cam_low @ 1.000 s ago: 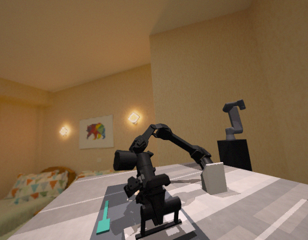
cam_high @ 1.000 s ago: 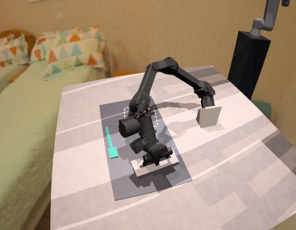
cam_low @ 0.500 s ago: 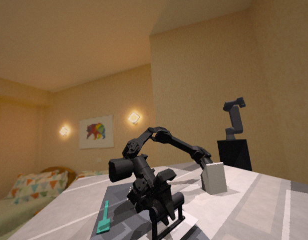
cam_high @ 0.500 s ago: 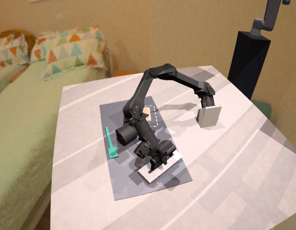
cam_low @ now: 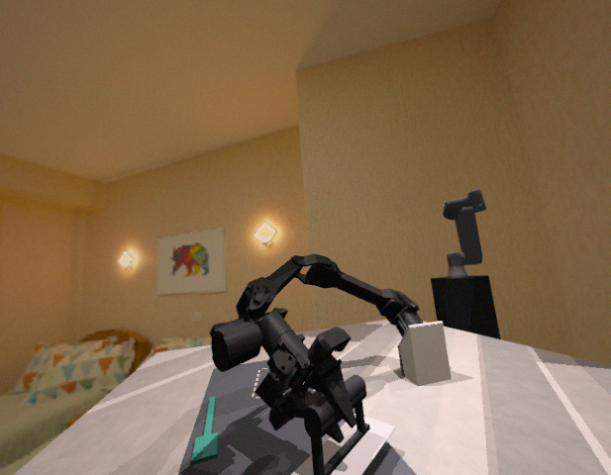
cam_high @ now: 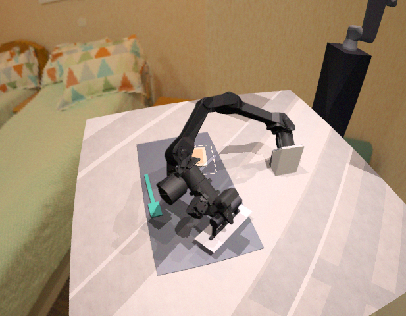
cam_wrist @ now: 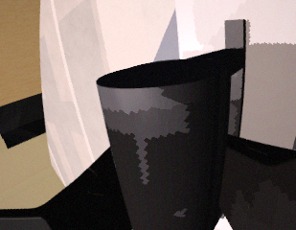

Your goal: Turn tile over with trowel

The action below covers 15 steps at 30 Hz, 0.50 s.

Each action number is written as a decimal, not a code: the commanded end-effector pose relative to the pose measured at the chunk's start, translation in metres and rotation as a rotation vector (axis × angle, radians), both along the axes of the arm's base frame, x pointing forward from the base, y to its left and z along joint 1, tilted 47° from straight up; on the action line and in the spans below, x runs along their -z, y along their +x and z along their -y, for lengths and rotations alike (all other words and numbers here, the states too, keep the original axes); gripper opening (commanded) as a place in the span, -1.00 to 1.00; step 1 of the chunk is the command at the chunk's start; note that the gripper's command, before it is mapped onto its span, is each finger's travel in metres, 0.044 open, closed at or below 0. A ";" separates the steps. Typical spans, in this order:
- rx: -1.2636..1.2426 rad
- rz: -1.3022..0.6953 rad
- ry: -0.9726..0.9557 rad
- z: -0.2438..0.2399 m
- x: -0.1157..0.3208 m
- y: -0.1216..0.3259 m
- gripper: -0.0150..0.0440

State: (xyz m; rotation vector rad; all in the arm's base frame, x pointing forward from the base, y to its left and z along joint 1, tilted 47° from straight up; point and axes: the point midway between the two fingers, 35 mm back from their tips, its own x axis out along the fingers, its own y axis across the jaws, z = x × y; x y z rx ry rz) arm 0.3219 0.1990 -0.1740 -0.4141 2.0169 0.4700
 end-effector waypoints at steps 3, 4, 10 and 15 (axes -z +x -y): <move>0.000 0.000 0.012 0.003 0.005 0.003 -0.49; 0.000 0.000 0.012 0.004 0.006 0.003 -0.49; -0.001 0.000 0.011 0.011 0.013 0.004 -0.49; -0.002 0.000 0.010 0.016 0.019 0.005 -0.49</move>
